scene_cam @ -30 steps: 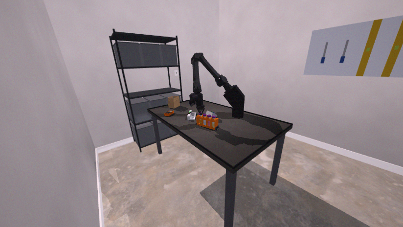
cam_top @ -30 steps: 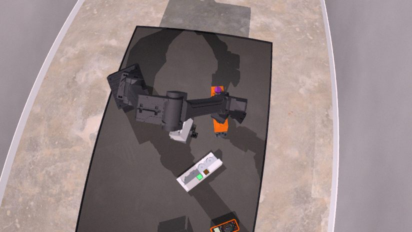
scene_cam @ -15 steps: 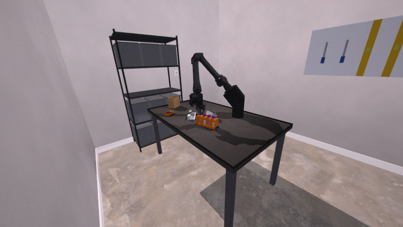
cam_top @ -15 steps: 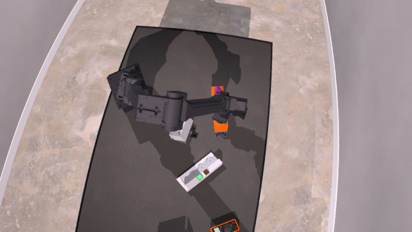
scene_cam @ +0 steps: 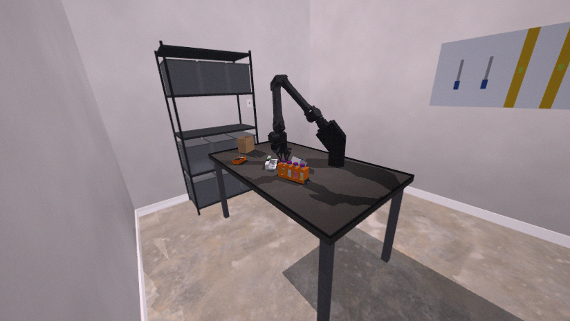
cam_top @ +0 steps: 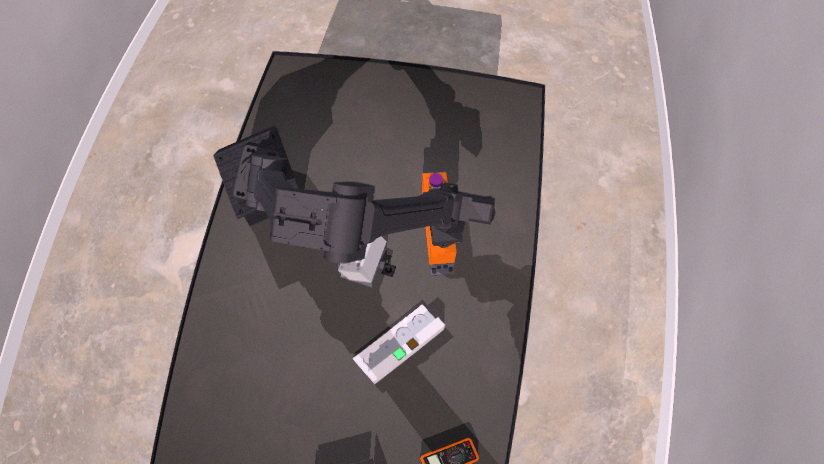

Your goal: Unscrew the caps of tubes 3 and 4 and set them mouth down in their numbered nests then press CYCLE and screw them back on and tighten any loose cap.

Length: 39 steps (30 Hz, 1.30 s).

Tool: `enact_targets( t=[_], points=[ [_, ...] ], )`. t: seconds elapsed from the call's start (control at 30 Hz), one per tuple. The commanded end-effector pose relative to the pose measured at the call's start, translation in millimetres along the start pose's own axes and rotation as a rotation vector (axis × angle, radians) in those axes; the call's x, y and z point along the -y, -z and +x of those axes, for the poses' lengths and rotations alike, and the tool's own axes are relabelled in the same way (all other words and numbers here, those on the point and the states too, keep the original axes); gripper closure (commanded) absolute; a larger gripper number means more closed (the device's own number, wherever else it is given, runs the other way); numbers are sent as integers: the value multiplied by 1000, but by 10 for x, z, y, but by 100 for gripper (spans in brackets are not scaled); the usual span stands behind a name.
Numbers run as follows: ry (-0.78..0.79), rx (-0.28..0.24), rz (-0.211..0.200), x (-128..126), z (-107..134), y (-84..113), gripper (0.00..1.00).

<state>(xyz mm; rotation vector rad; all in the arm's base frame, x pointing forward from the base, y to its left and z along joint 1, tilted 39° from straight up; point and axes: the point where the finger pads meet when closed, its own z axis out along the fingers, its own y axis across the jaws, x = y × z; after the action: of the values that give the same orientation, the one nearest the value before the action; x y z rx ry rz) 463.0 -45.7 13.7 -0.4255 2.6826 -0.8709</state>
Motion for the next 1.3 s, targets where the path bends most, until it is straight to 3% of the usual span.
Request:
enact_targets(
  t=[0.0, 0.03, 0.07, 0.53, 1.27],
  points=[
    [59, 15, 2, 28, -81, 36, 51],
    [59, 15, 2, 28, -82, 36, 51],
    [59, 15, 2, 28, -82, 36, 100],
    [59, 15, 2, 28, -82, 37, 100],
    [-622, 11, -1, 37, -113, -24, 100]
  ],
)
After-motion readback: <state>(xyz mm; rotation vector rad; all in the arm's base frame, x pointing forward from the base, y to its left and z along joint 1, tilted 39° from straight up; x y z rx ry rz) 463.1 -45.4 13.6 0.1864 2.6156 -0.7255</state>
